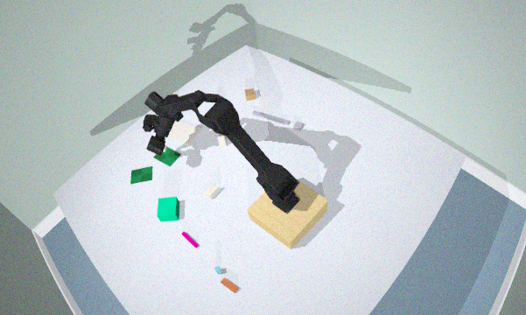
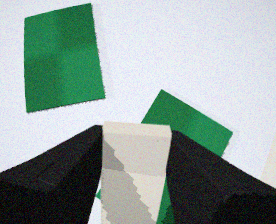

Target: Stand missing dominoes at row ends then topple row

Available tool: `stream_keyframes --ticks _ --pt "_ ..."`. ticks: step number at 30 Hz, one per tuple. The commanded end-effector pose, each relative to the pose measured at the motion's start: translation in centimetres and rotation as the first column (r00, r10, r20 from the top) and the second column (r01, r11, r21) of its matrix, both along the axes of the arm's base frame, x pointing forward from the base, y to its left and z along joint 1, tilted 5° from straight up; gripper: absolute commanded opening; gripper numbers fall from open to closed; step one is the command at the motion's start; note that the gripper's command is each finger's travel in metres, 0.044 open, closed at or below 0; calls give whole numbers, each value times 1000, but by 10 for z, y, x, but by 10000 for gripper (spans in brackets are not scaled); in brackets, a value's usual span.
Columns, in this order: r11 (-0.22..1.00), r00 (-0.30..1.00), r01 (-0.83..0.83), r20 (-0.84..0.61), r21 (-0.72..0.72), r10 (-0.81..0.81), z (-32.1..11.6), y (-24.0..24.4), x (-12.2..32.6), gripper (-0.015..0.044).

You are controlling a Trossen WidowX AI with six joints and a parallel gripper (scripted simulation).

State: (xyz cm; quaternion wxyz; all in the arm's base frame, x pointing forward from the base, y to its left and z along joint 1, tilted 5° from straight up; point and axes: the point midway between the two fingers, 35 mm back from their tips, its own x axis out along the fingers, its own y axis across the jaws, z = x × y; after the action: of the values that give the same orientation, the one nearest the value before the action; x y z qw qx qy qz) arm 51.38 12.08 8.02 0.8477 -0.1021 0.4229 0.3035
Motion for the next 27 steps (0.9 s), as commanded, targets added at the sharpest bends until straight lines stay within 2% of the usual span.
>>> stream_keyframes --ticks 1,27 --pt "999 999 12 34 40 -13 -2 -2 2 107" --pt "957 955 -11 285 291 -75 -6 -14 -4 107"
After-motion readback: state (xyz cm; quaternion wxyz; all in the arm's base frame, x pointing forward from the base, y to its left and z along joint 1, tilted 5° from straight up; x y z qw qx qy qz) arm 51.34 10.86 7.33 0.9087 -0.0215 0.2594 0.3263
